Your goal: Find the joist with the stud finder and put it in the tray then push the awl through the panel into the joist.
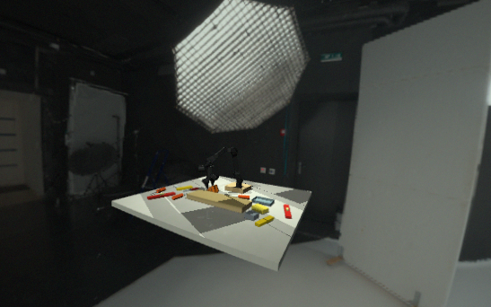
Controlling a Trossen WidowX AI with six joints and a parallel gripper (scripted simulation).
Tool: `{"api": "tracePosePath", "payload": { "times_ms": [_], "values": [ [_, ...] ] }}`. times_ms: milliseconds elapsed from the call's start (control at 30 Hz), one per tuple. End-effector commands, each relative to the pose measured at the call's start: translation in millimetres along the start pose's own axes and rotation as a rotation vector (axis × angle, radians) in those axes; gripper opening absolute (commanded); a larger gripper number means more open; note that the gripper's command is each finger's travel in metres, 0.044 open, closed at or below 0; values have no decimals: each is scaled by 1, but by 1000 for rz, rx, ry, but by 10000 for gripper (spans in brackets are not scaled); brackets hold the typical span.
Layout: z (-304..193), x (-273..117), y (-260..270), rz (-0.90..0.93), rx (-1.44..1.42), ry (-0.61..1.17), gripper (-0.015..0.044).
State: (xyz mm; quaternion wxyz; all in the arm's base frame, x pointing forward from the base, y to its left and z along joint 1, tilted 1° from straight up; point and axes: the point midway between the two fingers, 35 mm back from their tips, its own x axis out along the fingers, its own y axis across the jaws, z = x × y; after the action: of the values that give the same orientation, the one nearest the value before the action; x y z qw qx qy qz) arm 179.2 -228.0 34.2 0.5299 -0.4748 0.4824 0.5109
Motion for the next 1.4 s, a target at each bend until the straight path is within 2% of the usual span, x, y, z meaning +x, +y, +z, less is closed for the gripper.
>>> {"api": "tracePosePath", "payload": {
  "times_ms": [0,233,733,1167,1367],
  "values": [
    [2,11,2,5,-2,-15,440],
    [2,20,2,5,-2,-15,440],
    [2,20,2,5,-2,-15,340],
    [3,-1,1,5,-2,-15,0],
    [4,-14,1,5,-2,-15,0]
  ]
}}
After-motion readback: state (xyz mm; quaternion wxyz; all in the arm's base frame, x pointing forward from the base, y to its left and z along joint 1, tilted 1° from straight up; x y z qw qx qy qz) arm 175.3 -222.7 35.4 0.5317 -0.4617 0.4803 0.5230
